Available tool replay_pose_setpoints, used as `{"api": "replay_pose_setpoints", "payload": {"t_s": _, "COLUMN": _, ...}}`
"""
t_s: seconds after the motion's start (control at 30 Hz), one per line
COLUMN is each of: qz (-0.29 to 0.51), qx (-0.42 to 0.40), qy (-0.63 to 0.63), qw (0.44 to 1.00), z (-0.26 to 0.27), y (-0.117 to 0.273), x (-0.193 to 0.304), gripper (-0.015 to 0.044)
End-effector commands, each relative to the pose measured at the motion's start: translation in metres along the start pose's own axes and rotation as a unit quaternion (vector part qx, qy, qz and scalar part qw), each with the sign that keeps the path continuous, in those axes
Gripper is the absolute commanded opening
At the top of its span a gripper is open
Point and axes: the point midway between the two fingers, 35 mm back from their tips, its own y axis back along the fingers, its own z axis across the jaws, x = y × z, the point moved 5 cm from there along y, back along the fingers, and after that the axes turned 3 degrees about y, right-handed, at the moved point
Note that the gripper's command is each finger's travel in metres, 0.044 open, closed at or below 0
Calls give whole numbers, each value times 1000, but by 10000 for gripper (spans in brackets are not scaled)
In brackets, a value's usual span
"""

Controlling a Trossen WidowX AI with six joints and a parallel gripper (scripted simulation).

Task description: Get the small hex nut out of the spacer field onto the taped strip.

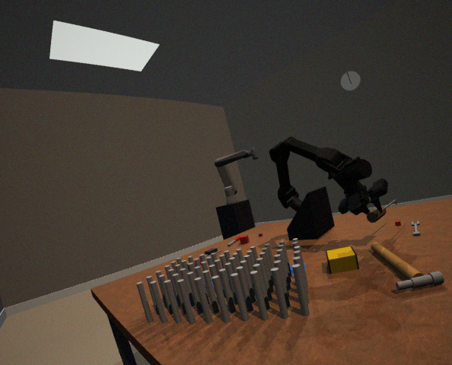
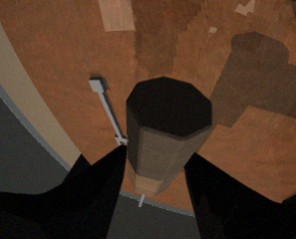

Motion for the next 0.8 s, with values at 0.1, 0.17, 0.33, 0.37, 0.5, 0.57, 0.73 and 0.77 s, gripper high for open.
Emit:
{"api": "replay_pose_setpoints", "payload": {"t_s": 0.1, "qz": 3, "qx": 5, "qy": 1, "qw": 1000, "z": -7, "y": -15, "x": -6, "gripper": 0}}
{"api": "replay_pose_setpoints", "payload": {"t_s": 0.17, "qz": 3, "qx": 5, "qy": 1, "qw": 1000, "z": -8, "y": -18, "x": -7, "gripper": 0}}
{"api": "replay_pose_setpoints", "payload": {"t_s": 0.33, "qz": 3, "qx": 5, "qy": 1, "qw": 1000, "z": -12, "y": -25, "x": -10, "gripper": 0}}
{"api": "replay_pose_setpoints", "payload": {"t_s": 0.37, "qz": 3, "qx": 5, "qy": 1, "qw": 1000, "z": -12, "y": -26, "x": -11, "gripper": 0}}
{"api": "replay_pose_setpoints", "payload": {"t_s": 0.5, "qz": 3, "qx": 6, "qy": 1, "qw": 1000, "z": -15, "y": -32, "x": -13, "gripper": 0}}
{"api": "replay_pose_setpoints", "payload": {"t_s": 0.57, "qz": 3, "qx": 6, "qy": 1, "qw": 1000, "z": -16, "y": -34, "x": -14, "gripper": 0}}
{"api": "replay_pose_setpoints", "payload": {"t_s": 0.73, "qz": 3, "qx": 6, "qy": 1, "qw": 1000, "z": -20, "y": -41, "x": -17, "gripper": 0}}
{"api": "replay_pose_setpoints", "payload": {"t_s": 0.77, "qz": 3, "qx": 6, "qy": 1, "qw": 1000, "z": -21, "y": -43, "x": -18, "gripper": 0}}
